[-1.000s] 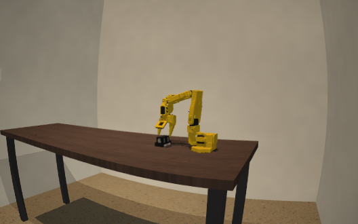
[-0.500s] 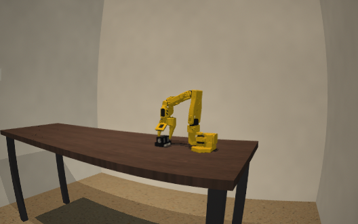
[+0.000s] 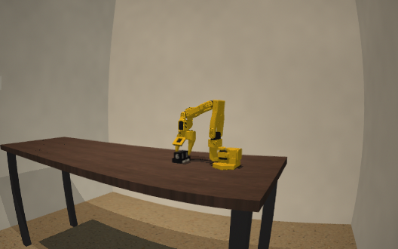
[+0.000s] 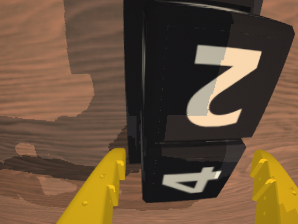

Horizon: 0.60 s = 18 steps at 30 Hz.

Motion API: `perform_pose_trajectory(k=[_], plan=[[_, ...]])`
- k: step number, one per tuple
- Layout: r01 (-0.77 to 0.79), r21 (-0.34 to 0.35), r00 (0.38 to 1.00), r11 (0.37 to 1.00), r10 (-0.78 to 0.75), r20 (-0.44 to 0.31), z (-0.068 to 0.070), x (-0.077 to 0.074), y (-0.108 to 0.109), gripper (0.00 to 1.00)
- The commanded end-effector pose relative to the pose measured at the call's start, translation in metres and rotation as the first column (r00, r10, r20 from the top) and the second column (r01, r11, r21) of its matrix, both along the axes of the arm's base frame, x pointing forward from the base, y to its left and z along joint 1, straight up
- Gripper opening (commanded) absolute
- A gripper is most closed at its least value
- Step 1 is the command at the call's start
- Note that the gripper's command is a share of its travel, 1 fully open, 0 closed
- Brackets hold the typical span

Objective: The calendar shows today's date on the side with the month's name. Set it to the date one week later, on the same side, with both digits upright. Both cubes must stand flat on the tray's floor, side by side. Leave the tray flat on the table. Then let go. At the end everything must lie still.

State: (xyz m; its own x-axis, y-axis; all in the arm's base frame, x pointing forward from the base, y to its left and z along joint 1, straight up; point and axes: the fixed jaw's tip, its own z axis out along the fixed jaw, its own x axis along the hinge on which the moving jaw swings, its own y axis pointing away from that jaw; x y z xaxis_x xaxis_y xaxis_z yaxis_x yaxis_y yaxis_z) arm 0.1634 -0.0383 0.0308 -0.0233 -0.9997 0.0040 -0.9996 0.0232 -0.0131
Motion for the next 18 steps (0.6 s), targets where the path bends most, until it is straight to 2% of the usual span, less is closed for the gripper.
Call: perform_pose_trajectory(k=[1,18], plan=[[0.019,-0.002,1.000,1.000,-0.019,0.019,0.0017,0.0029,-0.0018,0.33],[0.019,-0.002,1.000,1.000,-0.019,0.019,0.0018,0.0086,-0.0020,0.23]])
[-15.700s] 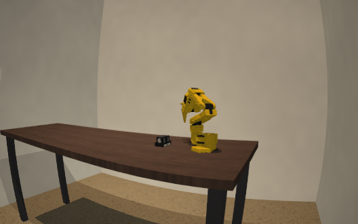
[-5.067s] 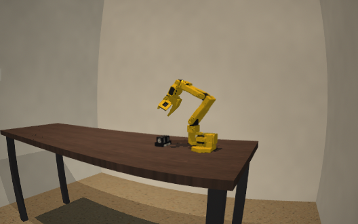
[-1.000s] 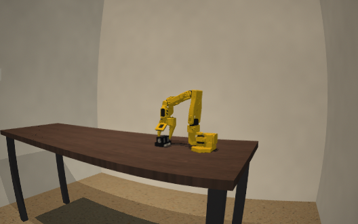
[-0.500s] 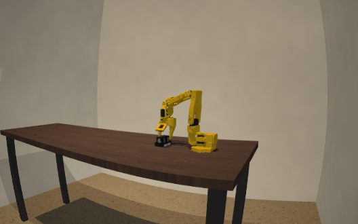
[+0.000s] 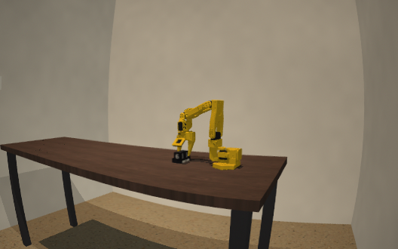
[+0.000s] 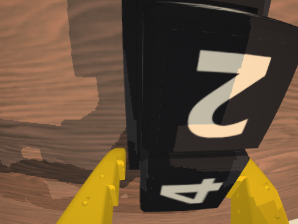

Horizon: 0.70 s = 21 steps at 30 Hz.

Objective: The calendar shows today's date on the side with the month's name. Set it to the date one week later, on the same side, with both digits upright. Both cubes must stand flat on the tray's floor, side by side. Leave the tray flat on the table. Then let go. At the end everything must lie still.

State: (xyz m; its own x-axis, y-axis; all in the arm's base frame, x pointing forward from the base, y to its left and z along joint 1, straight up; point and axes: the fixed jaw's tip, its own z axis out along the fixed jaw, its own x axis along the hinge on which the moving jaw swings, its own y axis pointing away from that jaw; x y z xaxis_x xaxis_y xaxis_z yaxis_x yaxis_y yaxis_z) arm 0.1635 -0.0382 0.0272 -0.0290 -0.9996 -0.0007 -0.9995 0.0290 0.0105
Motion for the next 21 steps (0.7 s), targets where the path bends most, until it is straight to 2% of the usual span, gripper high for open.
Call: perform_pose_trajectory(k=[1,21], plan=[[0.013,-0.008,0.999,1.000,-0.013,0.042,0.0054,0.0088,-0.0020,0.22],[0.013,-0.008,0.999,1.000,-0.013,0.042,0.0053,0.0116,-0.0021,0.17]])
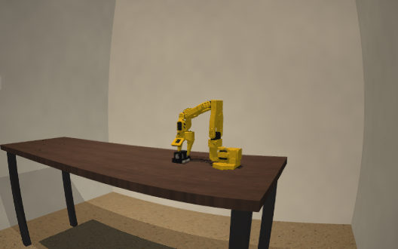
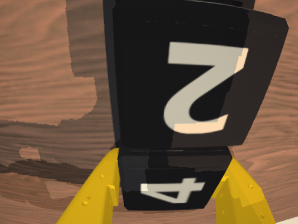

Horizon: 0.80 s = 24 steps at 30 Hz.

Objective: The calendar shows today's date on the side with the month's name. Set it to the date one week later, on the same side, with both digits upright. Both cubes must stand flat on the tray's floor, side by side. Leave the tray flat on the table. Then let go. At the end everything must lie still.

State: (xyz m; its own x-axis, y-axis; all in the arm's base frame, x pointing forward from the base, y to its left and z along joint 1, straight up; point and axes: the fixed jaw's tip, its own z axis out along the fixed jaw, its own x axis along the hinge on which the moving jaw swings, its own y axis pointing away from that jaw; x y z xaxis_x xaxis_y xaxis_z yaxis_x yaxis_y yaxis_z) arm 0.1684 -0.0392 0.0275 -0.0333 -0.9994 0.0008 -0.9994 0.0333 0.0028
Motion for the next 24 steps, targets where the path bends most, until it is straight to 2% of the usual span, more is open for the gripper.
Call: perform_pose_trajectory(k=[1,5,13,24], plan=[[0.009,-0.006,0.999,1.000,-0.009,0.035,0.0050,0.0068,-0.0010,0.17],[0.009,-0.006,0.999,1.000,-0.009,0.035,0.0050,0.0068,-0.0010,0.15],[0.009,-0.006,0.999,1.000,-0.009,0.035,0.0050,0.0068,-0.0010,0.01],[0.009,-0.006,0.999,1.000,-0.009,0.035,0.0079,0.0071,-0.0011,0.00]])
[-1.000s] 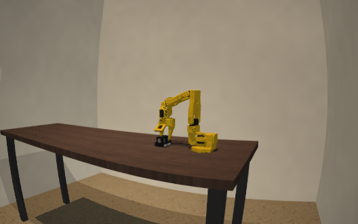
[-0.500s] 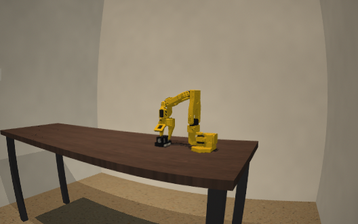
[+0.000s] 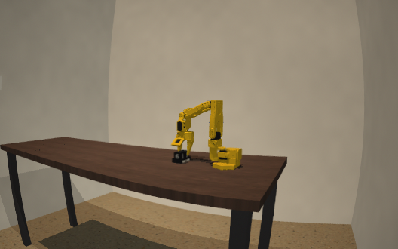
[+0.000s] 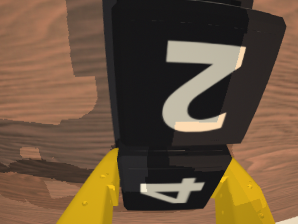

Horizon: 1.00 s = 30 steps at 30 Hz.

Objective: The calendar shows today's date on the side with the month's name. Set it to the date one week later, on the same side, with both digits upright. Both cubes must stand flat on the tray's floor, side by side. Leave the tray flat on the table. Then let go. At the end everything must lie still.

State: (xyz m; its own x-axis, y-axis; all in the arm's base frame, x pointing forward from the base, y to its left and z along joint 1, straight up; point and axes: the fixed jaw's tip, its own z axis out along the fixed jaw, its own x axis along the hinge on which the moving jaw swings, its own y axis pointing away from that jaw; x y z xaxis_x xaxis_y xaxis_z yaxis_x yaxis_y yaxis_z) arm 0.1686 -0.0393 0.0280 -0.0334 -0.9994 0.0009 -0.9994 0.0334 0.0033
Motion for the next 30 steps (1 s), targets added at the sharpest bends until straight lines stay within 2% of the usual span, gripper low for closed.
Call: perform_pose_trajectory(k=[1,19,30], plan=[[0.009,-0.006,0.999,1.000,-0.009,0.035,0.009,0.007,-0.001,0.00],[0.009,-0.006,0.999,1.000,-0.009,0.035,0.051,0.005,-0.001,0.00],[0.008,-0.006,0.999,1.000,-0.008,0.035,0.055,0.004,-0.001,0.00]])
